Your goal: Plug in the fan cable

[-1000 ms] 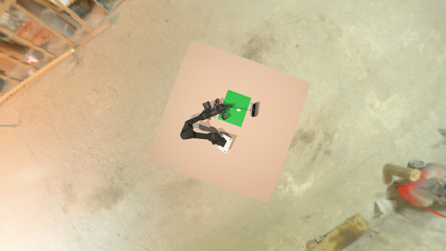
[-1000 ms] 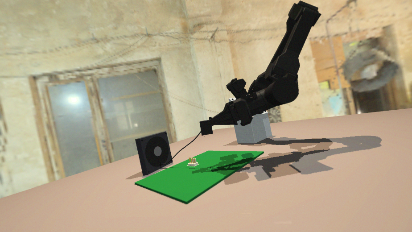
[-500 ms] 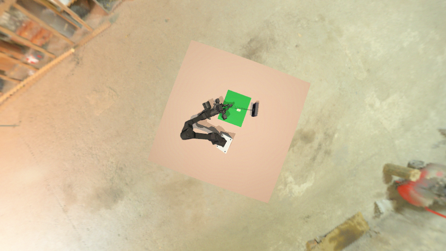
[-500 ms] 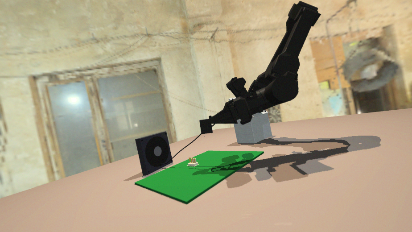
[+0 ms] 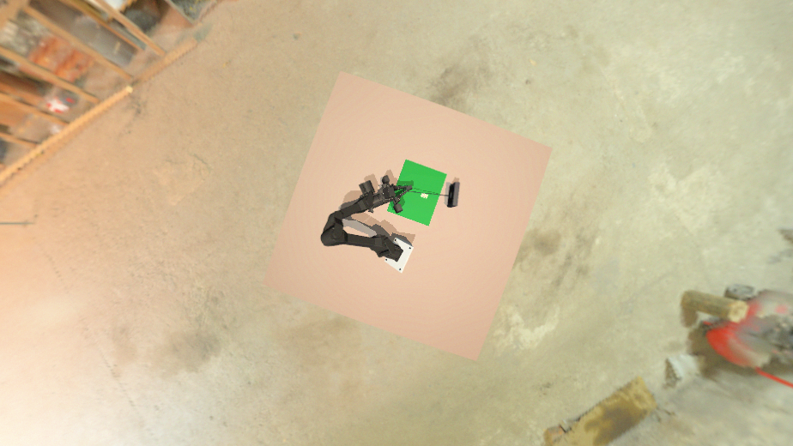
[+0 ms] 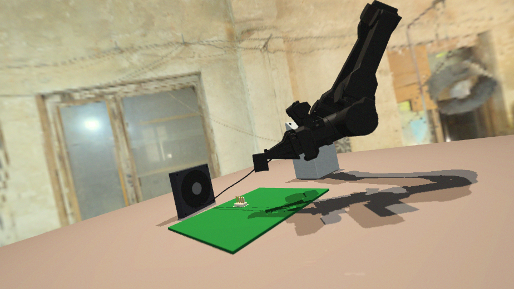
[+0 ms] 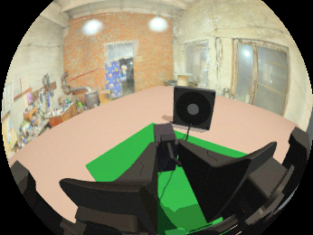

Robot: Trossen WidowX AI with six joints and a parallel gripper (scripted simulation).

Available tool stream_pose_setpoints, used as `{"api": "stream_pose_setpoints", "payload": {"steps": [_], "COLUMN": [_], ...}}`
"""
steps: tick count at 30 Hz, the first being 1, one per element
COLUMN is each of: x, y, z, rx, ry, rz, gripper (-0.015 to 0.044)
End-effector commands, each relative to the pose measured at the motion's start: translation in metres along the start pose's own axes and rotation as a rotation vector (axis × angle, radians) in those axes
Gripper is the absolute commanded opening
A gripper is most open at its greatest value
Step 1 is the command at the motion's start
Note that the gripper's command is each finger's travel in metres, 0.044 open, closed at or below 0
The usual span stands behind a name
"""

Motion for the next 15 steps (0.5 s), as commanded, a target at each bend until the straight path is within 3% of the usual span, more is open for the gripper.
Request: {"api": "stream_pose_setpoints", "payload": {"steps": [1,15], "x": [-0.004,-0.016], "y": [0.0,-0.003], "z": [-0.001,-0.003], "rx": [-0.001,-0.002], "ry": [-0.004,-0.004], "rz": [-0.006,-0.006], "gripper": [0.0,0.0]}}
Point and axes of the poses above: the point midway between the two fingers, 35 mm back from their tips, its own y axis out along the fingers, its own z axis across the jaws, x = y × z, the point moved 4 cm from there along -y, back along the fingers, and after that the axes turned 15 degrees about y, right-handed, at the moved point
